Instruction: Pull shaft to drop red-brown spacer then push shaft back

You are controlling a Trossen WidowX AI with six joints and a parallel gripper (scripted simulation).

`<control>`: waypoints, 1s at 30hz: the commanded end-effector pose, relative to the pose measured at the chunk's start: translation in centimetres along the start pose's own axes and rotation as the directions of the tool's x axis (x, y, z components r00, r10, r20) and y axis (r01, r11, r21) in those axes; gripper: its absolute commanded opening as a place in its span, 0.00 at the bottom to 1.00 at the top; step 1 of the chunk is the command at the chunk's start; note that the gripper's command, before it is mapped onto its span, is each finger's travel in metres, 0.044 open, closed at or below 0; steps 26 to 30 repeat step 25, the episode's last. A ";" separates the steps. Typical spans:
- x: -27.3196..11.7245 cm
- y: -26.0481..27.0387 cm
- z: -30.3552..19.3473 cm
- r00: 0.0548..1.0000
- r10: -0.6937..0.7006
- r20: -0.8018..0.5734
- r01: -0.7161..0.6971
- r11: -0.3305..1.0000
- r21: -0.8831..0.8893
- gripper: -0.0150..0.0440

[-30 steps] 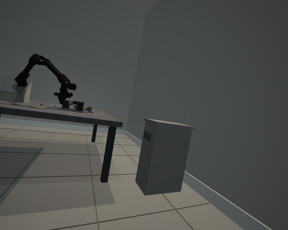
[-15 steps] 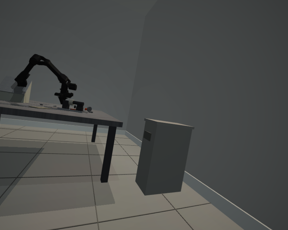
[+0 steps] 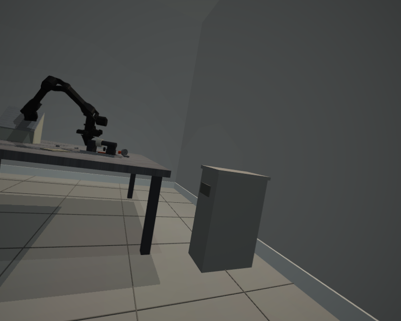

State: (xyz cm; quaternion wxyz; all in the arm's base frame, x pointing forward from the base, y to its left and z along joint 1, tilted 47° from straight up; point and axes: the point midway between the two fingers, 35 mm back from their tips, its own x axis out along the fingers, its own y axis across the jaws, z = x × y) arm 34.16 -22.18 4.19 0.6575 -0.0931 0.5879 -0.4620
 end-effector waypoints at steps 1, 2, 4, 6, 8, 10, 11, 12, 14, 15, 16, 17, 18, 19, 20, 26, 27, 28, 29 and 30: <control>-0.1 0.0 0.4 1.000 0.001 0.007 -0.001 1.000 0.002 0.25; -0.1 0.0 0.4 1.000 0.001 0.007 -0.001 1.000 0.002 0.25; -0.1 0.0 0.5 1.000 0.001 0.007 -0.001 1.000 0.002 0.25; -0.1 0.0 0.5 1.000 0.001 0.007 -0.001 1.000 0.002 0.25; -0.1 0.0 0.5 1.000 0.001 0.007 -0.001 1.000 0.002 0.25; -0.1 0.0 0.5 1.000 0.001 0.007 -0.001 1.000 0.002 0.25; -0.1 0.0 0.5 1.000 0.001 0.007 -0.001 1.000 0.002 0.25; -0.1 0.0 0.5 1.000 0.001 0.007 -0.001 1.000 0.002 0.25; 0.0 0.0 0.1 1.000 -0.001 -0.002 0.001 1.000 -0.002 0.34; 0.0 0.0 0.1 1.000 -0.001 -0.002 0.001 1.000 -0.002 0.39; 0.0 0.0 0.1 1.000 -0.001 -0.002 0.001 1.000 -0.002 0.43; 0.0 0.0 0.1 1.000 -0.001 -0.002 0.001 1.000 -0.002 0.48; 0.0 0.0 0.1 1.000 -0.001 -0.002 0.001 1.000 -0.002 0.52; 0.0 0.0 0.1 1.000 -0.001 -0.002 0.001 1.000 -0.002 0.57; 0.0 0.0 0.1 1.000 -0.001 -0.002 0.001 1.000 -0.002 0.61; -0.2 0.0 0.1 1.000 0.000 -0.002 0.000 1.000 -0.001 0.83; -0.2 0.0 0.1 1.000 0.000 -0.002 0.000 1.000 -0.001 0.83; -0.2 0.0 0.1 1.000 0.000 -0.002 0.000 1.000 -0.001 0.83; -0.2 0.0 0.1 1.000 0.000 -0.002 0.000 1.000 -0.001 0.83; -0.2 0.0 0.1 1.000 0.000 -0.002 0.000 1.000 -0.001 0.83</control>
